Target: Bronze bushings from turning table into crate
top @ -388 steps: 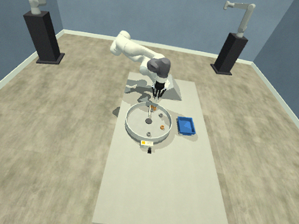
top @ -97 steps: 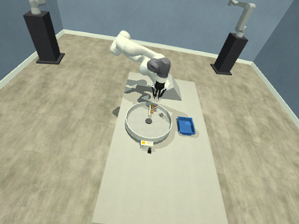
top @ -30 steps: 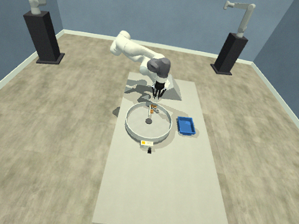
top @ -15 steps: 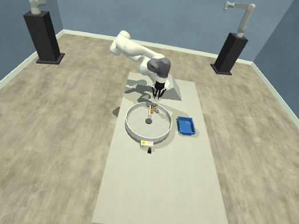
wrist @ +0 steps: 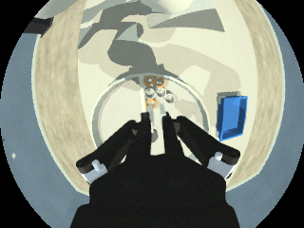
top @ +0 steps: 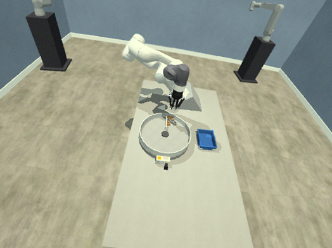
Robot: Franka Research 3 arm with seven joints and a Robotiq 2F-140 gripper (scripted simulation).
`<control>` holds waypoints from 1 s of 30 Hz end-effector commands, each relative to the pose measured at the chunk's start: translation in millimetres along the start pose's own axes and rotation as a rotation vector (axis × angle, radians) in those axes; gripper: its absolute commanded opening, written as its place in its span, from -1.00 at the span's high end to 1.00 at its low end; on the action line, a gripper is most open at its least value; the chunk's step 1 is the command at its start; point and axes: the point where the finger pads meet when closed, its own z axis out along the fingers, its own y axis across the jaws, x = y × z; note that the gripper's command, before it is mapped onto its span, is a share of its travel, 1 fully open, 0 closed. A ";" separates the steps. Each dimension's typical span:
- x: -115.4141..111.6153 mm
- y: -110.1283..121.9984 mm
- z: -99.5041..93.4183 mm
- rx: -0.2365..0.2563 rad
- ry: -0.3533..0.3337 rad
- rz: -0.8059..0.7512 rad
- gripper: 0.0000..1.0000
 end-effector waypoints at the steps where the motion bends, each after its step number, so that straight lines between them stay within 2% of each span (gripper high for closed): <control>1: -0.6 0.8 0.0 -0.001 -0.005 0.005 0.83; 30: -0.7 0.8 0.9 0.000 0.004 0.004 0.87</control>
